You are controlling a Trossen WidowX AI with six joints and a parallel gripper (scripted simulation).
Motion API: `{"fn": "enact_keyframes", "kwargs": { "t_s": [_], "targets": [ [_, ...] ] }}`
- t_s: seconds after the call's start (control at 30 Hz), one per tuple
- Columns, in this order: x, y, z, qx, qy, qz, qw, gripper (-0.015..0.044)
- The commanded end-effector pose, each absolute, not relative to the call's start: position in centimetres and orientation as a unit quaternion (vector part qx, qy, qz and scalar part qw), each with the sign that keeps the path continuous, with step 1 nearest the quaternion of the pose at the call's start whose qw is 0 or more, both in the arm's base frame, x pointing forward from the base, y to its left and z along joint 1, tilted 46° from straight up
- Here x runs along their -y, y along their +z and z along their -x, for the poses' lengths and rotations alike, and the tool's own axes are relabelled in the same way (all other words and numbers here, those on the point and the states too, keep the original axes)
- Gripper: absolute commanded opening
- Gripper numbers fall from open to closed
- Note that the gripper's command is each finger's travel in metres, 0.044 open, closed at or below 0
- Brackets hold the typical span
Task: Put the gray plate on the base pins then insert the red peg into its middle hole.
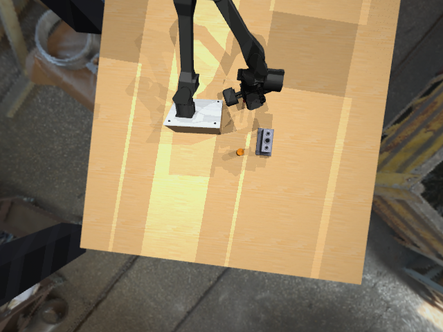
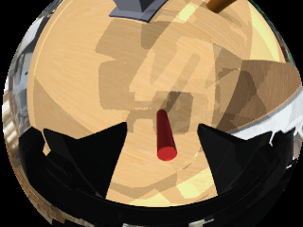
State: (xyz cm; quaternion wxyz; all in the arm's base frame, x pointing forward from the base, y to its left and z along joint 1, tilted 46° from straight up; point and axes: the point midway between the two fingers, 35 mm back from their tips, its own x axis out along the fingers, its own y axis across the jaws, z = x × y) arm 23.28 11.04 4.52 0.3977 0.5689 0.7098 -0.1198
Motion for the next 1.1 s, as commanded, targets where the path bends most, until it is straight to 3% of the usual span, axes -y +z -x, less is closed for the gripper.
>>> {"fn": "enact_keyframes", "kwargs": {
  "t_s": [0.0, 0.3, 1.07],
  "targets": [
    [-11.2, 4.5, -23.2, -0.71, -0.12, -0.571, 0.394, 0.0256],
    [-11.2, 4.5, -23.2, -0.71, -0.12, -0.571, 0.394, 0.002],
    [-8.4, 6.8, -23.9, -0.709, -0.125, -0.569, 0.398, 0.0]
  ]
}}
